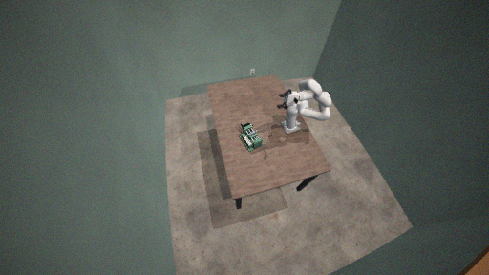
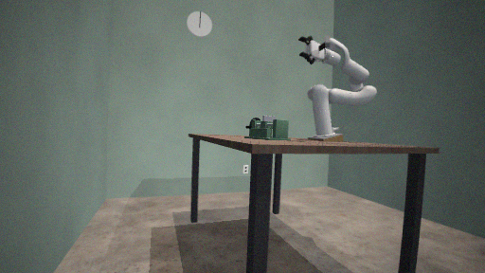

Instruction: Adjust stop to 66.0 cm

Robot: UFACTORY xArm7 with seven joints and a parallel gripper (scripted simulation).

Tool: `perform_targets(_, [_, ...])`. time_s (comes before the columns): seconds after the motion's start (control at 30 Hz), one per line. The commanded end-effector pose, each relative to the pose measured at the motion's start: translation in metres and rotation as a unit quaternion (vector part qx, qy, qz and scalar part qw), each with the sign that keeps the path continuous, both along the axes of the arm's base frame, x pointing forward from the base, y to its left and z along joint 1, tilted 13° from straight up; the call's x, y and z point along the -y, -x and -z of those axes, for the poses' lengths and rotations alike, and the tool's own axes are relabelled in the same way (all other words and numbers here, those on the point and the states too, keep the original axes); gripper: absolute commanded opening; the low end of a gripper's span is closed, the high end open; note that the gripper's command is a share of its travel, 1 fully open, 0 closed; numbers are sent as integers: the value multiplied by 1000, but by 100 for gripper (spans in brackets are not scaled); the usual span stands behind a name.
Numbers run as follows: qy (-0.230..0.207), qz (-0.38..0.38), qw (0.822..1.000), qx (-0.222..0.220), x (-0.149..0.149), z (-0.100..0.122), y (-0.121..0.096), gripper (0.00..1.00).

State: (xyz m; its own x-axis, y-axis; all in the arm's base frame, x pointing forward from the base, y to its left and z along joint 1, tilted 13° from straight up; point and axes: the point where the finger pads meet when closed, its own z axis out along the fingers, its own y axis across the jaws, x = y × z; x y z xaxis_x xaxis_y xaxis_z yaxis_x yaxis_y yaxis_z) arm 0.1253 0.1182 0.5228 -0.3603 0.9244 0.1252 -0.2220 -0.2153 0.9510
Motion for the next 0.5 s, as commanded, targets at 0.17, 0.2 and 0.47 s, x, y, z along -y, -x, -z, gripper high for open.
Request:
perform_targets(0.17, [49,24,992,-111,19,2,-41,100])
perform_targets(0.2, [49,24,992,-111,19,2,-41,100])
perform_targets(0.47, [96,35,973,-209,36,11,-81,100])
